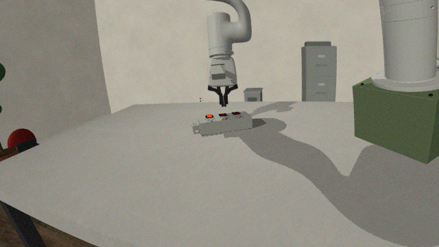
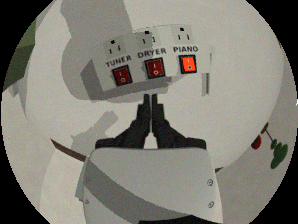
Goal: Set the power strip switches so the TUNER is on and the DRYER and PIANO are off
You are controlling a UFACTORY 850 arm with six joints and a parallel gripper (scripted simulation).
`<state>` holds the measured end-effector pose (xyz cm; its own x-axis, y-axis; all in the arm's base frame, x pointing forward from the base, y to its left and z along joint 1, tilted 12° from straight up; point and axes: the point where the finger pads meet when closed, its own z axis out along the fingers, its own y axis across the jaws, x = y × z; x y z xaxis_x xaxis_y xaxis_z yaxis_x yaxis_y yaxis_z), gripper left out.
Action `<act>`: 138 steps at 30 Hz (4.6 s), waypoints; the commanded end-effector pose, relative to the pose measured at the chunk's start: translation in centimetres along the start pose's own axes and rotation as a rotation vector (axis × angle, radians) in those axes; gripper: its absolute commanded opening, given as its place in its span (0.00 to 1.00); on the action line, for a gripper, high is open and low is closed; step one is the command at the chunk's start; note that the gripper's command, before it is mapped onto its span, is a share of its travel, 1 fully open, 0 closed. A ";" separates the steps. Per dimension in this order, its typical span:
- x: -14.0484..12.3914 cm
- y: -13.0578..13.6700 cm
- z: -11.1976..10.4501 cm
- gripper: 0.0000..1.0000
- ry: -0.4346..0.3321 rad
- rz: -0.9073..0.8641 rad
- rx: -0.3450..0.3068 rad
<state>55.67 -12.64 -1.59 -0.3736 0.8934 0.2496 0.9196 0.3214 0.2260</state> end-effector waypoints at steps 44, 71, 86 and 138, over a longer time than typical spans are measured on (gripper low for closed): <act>0.8 0.4 -4.9 0.00 0.001 -0.001 -0.007; 0.8 0.4 -4.9 0.00 0.001 -0.001 -0.007; 0.8 0.4 -4.9 1.00 0.001 -0.001 -0.007; 4.3 0.1 -2.3 1.00 0.361 0.146 -0.079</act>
<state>53.81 -9.41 1.58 -0.2708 0.7554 0.5967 0.9595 0.1615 0.2310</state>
